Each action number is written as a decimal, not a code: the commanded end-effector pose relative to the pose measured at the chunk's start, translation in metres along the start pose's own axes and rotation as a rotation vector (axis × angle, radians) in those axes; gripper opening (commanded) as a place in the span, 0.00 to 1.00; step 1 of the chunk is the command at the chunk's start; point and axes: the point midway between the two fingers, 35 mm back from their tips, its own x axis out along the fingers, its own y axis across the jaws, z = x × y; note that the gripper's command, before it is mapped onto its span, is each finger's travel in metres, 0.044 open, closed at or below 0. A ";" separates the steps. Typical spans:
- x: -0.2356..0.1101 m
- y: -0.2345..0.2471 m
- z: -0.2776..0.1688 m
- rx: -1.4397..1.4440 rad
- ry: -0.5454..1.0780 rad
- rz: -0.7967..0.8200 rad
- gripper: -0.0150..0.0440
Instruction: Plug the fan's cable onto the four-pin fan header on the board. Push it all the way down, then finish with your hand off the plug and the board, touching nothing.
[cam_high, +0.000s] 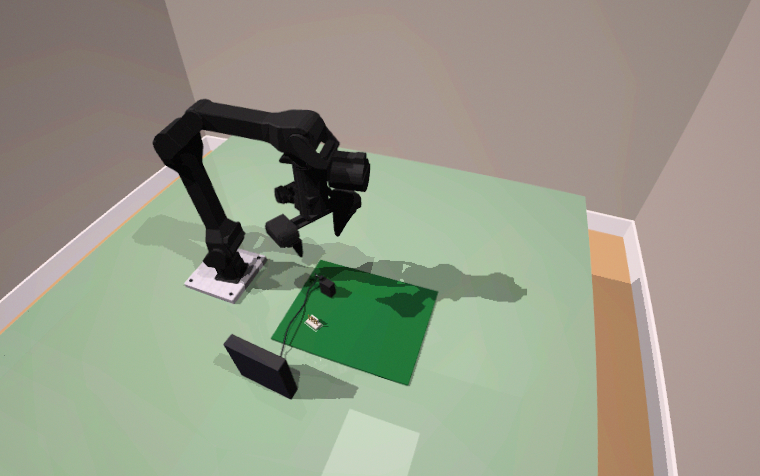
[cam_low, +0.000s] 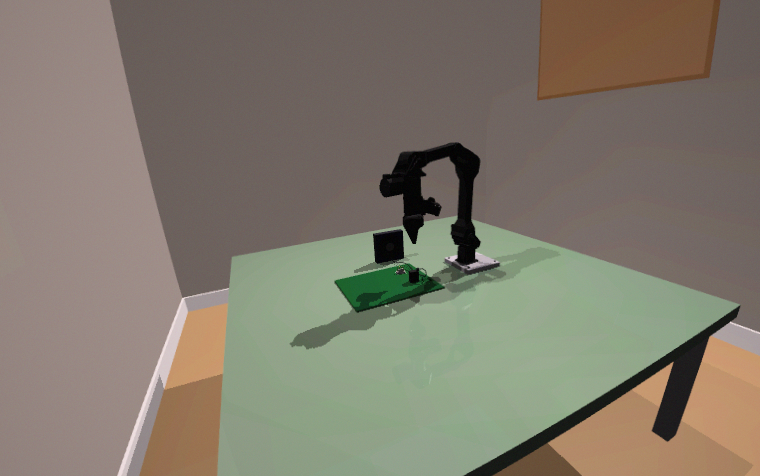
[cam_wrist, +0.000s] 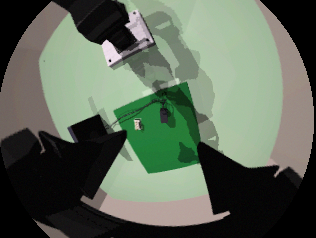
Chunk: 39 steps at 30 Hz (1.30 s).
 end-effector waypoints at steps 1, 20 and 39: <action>-0.008 -0.002 -0.012 -0.260 0.009 -0.018 1.00; 0.092 -0.004 -0.012 -0.260 0.009 -0.018 1.00; 0.116 -0.005 -0.013 -0.260 0.009 -0.018 1.00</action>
